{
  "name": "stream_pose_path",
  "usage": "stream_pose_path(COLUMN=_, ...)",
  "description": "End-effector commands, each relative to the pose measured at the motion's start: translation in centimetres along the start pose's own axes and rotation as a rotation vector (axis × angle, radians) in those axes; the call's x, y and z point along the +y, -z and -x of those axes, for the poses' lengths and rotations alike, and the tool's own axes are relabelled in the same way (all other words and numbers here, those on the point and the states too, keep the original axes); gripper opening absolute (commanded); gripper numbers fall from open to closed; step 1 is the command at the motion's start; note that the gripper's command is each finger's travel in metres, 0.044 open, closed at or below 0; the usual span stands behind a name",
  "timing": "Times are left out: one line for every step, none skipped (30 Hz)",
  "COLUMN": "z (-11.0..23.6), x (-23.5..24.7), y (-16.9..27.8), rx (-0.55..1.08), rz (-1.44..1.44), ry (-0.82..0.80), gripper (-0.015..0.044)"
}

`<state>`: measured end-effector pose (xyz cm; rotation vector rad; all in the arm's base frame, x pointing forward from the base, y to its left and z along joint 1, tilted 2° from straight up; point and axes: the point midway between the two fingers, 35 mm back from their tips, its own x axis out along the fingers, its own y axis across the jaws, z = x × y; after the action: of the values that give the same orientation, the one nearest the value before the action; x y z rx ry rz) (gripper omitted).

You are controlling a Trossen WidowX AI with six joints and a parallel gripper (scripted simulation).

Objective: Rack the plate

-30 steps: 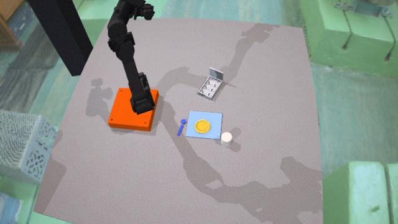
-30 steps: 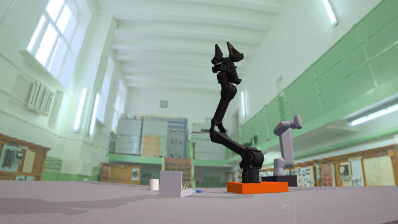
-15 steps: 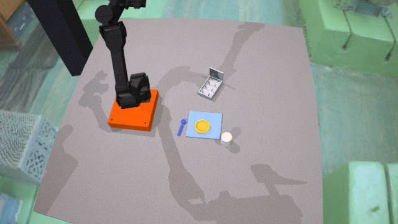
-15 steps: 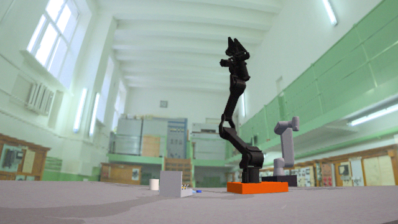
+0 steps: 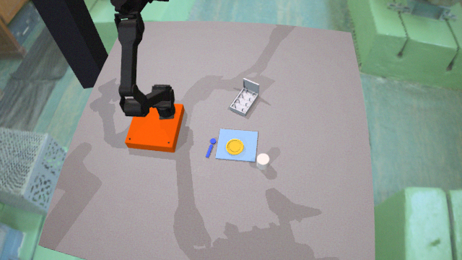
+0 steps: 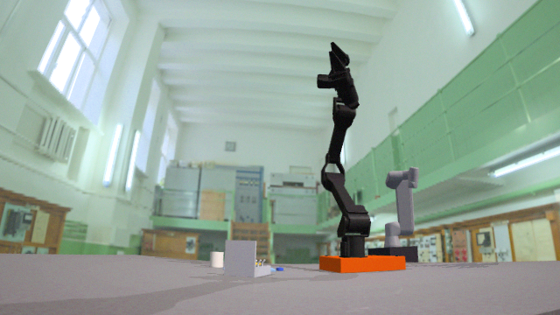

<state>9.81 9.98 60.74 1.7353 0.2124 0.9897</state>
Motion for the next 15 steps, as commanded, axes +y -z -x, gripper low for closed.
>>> stream_pose_path(z=-1.0, x=-1.2, y=0.4, rx=-0.015, rz=0.105, ry=0.039, gripper=0.0400)
stream_pose_path(z=-1.2, x=-1.6, y=0.4, rx=-0.020, rz=0.133, ry=0.051, gripper=0.0400)
stream_pose_path(z=-1.5, x=-2.0, y=0.5, rx=-0.026, rz=0.161, ry=0.063, gripper=0.0400)
stream_pose_path(z=-1.7, x=-2.4, y=0.5, rx=-0.031, rz=0.188, ry=0.076, gripper=0.0400)
stream_pose_path(z=-1.9, x=-2.8, y=0.4, rx=-0.037, rz=0.215, ry=0.088, gripper=0.0400)
stream_pose_path(z=-2.1, x=-3.2, y=0.4, rx=-0.042, rz=0.242, ry=0.101, gripper=0.0400)
stream_pose_path(z=-2.4, x=-3.6, y=0.4, rx=-0.048, rz=0.269, ry=0.115, gripper=0.0400)
stream_pose_path(z=-2.6, x=-4.0, y=0.3, rx=-0.053, rz=0.295, ry=0.128, gripper=0.0400)
stream_pose_path(z=-2.8, x=-4.4, y=0.2, rx=-0.058, rz=0.321, ry=0.142, gripper=0.0400)
stream_pose_path(z=-3.0, x=-4.8, y=0.1, rx=-0.063, rz=0.347, ry=0.156, gripper=0.0400)
stream_pose_path(z=-3.3, x=-5.3, y=0.1, rx=-0.067, rz=0.376, ry=0.173, gripper=0.0400)
stream_pose_path(z=-3.5, x=-5.8, y=-0.1, rx=-0.071, rz=0.406, ry=0.190, gripper=0.0400)
stream_pose_path(z=-3.7, x=-6.2, y=-0.2, rx=-0.075, rz=0.435, ry=0.207, gripper=0.0400)
stream_pose_path(z=-3.9, x=-6.7, y=-0.3, rx=-0.078, rz=0.464, ry=0.225, gripper=0.0400)
stream_pose_path(z=-4.1, x=-7.2, y=-0.5, rx=-0.082, rz=0.493, ry=0.243, gripper=0.0400)
